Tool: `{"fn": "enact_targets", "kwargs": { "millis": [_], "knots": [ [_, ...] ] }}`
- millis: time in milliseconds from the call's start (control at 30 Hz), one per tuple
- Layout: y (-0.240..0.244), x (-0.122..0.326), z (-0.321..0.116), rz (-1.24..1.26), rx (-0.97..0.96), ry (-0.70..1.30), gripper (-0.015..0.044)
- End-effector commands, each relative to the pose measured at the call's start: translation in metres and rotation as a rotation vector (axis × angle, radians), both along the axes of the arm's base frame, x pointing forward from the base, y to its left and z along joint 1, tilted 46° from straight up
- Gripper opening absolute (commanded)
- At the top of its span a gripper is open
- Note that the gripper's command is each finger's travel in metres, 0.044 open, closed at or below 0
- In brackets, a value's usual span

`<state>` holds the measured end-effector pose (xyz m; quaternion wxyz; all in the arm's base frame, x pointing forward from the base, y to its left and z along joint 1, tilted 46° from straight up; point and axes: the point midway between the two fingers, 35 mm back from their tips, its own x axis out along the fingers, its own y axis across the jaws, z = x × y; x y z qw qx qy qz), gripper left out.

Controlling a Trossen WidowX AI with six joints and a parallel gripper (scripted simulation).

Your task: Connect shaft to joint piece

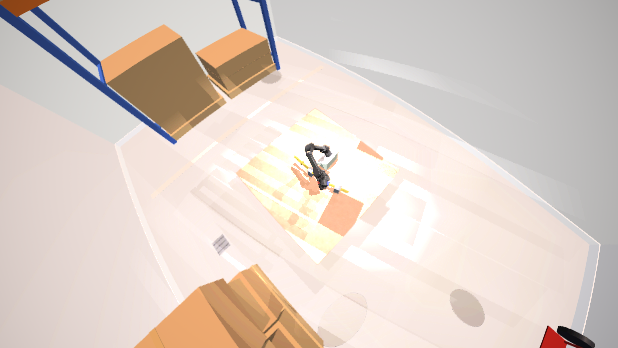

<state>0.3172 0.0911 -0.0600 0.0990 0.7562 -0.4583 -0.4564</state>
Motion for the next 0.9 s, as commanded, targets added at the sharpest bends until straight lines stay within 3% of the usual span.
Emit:
{"fn": "enact_targets", "kwargs": {
  "millis": [0, 867],
  "knots": [
    [-0.002, -0.001, 0.0, -0.053, 0.021, -0.019, 0.0],
    [-0.019, -0.012, 0.004, -0.43, 0.198, -0.207, 0.0]
  ]
}}
